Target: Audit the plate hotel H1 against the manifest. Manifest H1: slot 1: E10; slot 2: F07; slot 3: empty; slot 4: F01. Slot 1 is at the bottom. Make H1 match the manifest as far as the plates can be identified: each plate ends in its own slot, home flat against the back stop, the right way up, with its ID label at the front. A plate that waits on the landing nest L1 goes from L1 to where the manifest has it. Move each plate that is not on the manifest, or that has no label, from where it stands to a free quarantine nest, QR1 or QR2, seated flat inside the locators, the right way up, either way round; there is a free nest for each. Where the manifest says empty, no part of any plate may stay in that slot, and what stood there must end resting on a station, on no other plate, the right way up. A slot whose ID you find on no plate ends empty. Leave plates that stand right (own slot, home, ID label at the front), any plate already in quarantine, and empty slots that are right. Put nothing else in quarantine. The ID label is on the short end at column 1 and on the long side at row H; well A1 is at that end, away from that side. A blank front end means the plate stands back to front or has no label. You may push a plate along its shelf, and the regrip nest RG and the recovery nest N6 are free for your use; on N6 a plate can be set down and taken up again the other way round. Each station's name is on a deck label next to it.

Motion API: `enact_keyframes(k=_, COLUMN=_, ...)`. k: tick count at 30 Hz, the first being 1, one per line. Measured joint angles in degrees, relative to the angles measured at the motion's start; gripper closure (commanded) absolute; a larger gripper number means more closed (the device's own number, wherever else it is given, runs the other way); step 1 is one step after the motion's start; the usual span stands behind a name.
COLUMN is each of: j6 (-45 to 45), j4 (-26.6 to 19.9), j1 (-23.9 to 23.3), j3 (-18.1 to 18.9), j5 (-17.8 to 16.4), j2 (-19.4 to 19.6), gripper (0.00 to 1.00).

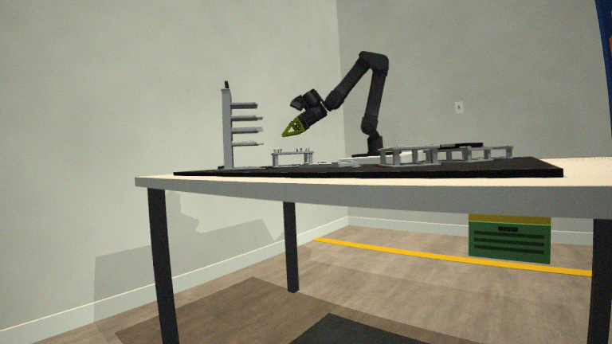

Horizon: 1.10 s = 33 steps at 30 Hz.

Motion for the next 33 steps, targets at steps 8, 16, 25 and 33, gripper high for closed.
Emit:
enact_keyframes(k=8, j6=-0.3, j4=3.4, j1=-0.4, j3=-2.6, j5=-0.4, j2=1.3, gripper=0.0)
enact_keyframes(k=16, j6=-0.5, j4=6.6, j1=-0.8, j3=-4.3, j5=-0.7, j2=2.5, gripper=0.0)
enact_keyframes(k=25, j6=0.1, j4=9.3, j1=0.5, j3=-3.3, j5=-0.1, j2=6.3, gripper=0.0)
enact_keyframes(k=33, j6=0.7, j4=10.8, j1=1.6, j3=-1.7, j5=0.8, j2=8.8, gripper=0.0)
